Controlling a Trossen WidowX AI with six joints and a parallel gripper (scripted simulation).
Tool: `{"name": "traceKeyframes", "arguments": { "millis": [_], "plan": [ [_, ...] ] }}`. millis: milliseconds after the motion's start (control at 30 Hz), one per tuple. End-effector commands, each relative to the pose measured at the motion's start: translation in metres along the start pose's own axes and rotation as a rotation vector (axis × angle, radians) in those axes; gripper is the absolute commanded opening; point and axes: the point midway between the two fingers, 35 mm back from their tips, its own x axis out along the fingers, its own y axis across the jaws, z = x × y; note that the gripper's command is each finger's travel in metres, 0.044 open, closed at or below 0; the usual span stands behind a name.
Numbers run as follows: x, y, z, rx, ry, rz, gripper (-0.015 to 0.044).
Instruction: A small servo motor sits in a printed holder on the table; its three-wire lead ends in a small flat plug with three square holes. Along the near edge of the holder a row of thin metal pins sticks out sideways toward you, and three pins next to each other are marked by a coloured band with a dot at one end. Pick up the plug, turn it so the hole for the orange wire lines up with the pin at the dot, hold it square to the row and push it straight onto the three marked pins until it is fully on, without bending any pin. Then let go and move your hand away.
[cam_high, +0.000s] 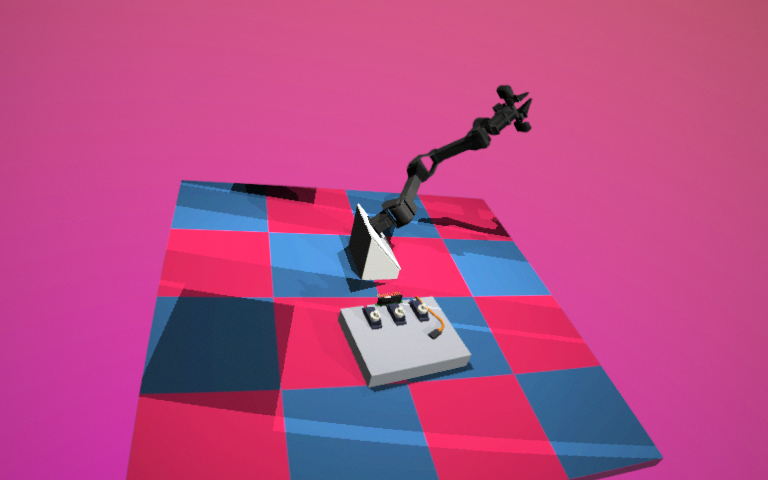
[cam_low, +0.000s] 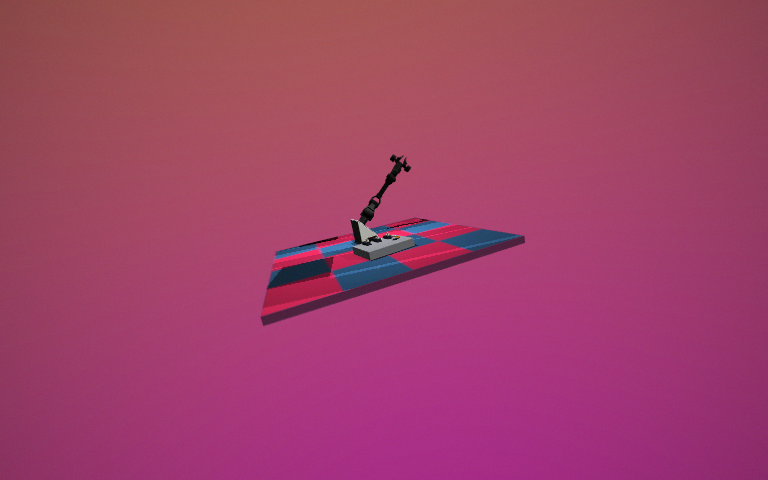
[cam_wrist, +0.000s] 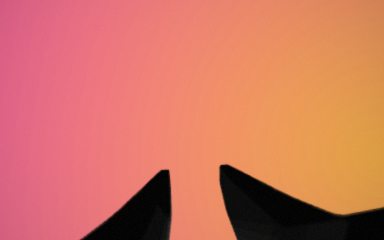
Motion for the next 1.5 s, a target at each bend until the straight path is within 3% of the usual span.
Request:
{"name": "traceKeyframes", "arguments": {
  "millis": [0,367,833,1467],
  "plan": [
    [-0.004,-0.001,-0.026,-0.001,0.065,0.000,0.0115],
    [-0.038,-0.007,-0.132,0.006,0.346,-0.013,0.0115],
    [-0.126,-0.010,-0.264,0.014,0.744,-0.015,0.0115],
    [-0.327,-0.009,-0.387,0.007,1.369,-0.008,0.0115]
  ]
}}
